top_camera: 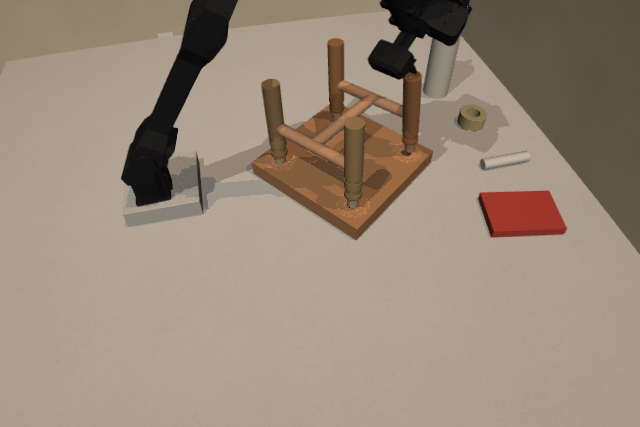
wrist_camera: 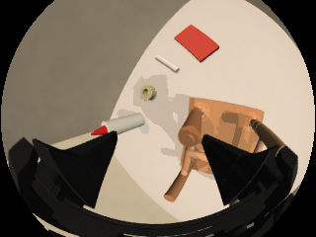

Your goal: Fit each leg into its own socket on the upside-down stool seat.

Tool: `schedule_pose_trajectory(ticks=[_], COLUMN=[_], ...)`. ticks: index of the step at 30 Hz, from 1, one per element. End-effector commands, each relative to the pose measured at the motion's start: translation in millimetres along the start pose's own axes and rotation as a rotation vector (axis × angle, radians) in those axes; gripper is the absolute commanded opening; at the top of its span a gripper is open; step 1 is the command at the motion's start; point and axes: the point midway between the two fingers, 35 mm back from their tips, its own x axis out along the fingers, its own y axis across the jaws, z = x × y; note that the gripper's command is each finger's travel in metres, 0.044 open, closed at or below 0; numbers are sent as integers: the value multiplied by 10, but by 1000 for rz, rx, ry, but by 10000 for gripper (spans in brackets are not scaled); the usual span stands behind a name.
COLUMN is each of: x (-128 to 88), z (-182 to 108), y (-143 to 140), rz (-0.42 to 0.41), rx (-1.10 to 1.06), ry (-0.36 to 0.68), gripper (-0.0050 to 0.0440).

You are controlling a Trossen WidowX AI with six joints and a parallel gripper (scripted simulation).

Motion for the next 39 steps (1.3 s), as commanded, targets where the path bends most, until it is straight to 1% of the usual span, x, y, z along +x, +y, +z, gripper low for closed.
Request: schedule_pose_trajectory(ticks=[1,5,6,7,25,28,39], x=[-51,-39,-119,-151,-151,-36,-4], z=[2,-26,-88,-114,-114,-115,-115], y=[35,17,51,64,64,-1,-20], rz=[15,3,6,8,8,-24,-29], rx=[-2,-1,-2,-3,-3,-3,-4], ry=[-8,-2,-5,-6,-6,16,23], gripper=[440,440,440,440,440,440,440])
